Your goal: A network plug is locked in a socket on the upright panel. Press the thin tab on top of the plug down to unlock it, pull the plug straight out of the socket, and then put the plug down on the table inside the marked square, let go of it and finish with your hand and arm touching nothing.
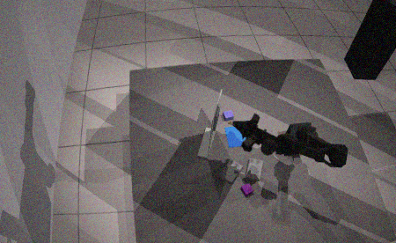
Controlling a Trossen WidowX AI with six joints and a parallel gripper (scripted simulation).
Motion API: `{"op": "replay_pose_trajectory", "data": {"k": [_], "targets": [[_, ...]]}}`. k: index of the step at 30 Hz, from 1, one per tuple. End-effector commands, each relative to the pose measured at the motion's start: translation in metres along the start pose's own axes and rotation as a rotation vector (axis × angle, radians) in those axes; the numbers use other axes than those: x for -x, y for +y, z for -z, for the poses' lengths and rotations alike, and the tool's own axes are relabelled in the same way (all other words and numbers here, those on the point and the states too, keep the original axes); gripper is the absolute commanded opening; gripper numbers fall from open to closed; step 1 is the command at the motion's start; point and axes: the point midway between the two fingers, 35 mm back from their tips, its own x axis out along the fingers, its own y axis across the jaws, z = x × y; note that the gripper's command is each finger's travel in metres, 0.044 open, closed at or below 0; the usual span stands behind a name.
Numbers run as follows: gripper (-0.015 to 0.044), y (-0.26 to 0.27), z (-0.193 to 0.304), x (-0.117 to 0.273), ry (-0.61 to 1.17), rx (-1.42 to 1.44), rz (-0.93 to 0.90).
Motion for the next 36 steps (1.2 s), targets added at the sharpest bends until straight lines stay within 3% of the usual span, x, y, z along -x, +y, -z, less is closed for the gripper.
{"op": "replay_pose_trajectory", "data": {"k": [1,28,36], "targets": [[0.0,0.001,0.002,0.003,0.006,-0.002,0.0],[0.0,-0.058,0.021,0.02,0.006,0.001,0.001],[0.0,-0.05,0.025,0.014,0.007,0.029,-0.048]]}}
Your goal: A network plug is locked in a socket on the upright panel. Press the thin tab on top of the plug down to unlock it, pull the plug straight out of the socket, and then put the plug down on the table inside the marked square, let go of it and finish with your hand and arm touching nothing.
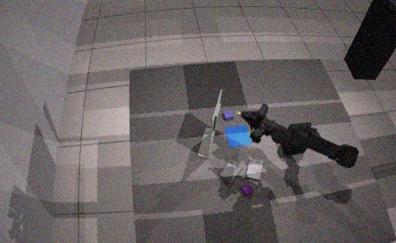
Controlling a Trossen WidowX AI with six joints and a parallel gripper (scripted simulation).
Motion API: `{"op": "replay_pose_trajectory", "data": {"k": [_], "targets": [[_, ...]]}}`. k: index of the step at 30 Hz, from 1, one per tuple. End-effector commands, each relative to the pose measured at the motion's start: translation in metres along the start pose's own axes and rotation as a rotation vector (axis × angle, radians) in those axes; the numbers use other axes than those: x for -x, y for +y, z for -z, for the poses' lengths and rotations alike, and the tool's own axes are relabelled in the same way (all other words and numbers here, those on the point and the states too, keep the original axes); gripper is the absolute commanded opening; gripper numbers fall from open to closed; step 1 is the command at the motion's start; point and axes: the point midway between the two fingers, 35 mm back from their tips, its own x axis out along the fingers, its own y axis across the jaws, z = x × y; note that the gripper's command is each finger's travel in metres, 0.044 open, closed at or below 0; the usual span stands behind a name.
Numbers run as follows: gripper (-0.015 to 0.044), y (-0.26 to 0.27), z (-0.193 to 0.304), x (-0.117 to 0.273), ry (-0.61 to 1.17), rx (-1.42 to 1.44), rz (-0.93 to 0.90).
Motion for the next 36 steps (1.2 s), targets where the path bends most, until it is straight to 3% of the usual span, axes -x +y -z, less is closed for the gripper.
{"op": "replay_pose_trajectory", "data": {"k": [1,36], "targets": [[0.0,0.008,0.004,-0.006,-0.001,0.028,-0.05],[0.0,0.11,0.049,-0.041,-0.081,0.192,-0.543]]}}
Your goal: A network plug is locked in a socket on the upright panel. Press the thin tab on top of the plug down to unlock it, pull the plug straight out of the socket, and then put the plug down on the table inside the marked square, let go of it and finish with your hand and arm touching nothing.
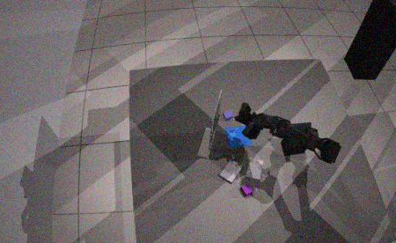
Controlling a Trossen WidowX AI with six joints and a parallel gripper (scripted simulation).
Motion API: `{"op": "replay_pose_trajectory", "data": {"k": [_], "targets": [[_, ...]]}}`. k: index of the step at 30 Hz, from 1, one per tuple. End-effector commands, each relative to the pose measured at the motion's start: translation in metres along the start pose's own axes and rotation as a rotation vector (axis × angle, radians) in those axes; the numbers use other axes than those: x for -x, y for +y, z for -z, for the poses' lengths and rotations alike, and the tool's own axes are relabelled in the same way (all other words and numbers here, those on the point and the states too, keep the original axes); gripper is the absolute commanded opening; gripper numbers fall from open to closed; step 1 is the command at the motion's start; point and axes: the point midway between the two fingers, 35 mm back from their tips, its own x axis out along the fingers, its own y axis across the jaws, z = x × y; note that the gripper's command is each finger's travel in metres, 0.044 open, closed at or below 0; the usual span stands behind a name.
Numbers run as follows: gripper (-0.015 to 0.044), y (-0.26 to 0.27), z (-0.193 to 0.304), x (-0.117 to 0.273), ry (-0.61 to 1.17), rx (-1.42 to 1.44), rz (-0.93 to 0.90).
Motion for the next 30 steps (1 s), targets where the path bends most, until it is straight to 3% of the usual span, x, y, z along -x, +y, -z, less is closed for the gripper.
{"op": "replay_pose_trajectory", "data": {"k": [1,30], "targets": [[0.0,0.009,0.002,-0.008,-0.029,0.018,-0.055],[0.0,0.087,0.024,-0.036,-0.237,0.032,-0.382]]}}
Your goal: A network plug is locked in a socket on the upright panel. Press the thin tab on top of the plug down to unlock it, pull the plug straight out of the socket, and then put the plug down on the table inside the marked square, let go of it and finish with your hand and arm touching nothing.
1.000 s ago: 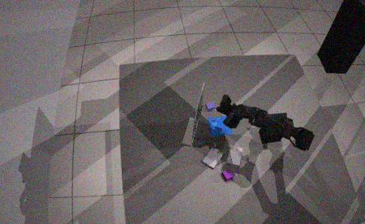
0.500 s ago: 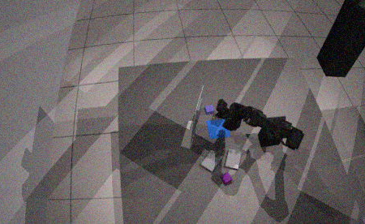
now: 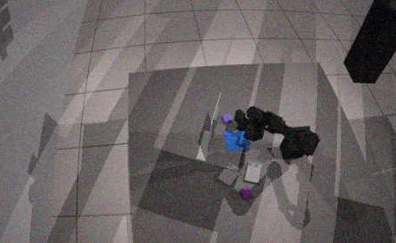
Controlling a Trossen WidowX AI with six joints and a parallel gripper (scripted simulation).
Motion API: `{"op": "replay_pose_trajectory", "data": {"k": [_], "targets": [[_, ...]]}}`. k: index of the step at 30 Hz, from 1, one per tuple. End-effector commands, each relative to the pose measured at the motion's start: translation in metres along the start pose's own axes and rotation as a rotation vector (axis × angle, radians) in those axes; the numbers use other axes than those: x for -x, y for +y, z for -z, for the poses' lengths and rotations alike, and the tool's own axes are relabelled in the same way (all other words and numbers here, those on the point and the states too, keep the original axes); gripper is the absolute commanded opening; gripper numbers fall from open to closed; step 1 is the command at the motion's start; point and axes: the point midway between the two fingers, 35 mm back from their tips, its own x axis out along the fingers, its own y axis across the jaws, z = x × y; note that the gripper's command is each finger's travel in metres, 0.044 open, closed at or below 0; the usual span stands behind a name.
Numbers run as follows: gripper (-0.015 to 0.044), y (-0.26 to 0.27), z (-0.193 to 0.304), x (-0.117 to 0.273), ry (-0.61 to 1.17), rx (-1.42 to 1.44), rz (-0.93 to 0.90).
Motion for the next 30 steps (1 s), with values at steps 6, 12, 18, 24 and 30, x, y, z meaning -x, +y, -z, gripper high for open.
{"op": "replay_pose_trajectory", "data": {"k": [6,12,18,24,30], "targets": [[0.0,0.014,0.004,-0.009,-0.071,0.002,-0.059],[0.0,0.016,0.004,-0.013,-0.07,0.002,-0.059],[0.0,0.02,0.004,-0.019,-0.069,0.003,-0.06],[0.0,0.024,0.003,-0.025,-0.069,0.003,-0.061],[0.0,0.028,0.003,-0.03,-0.068,0.002,-0.061]]}}
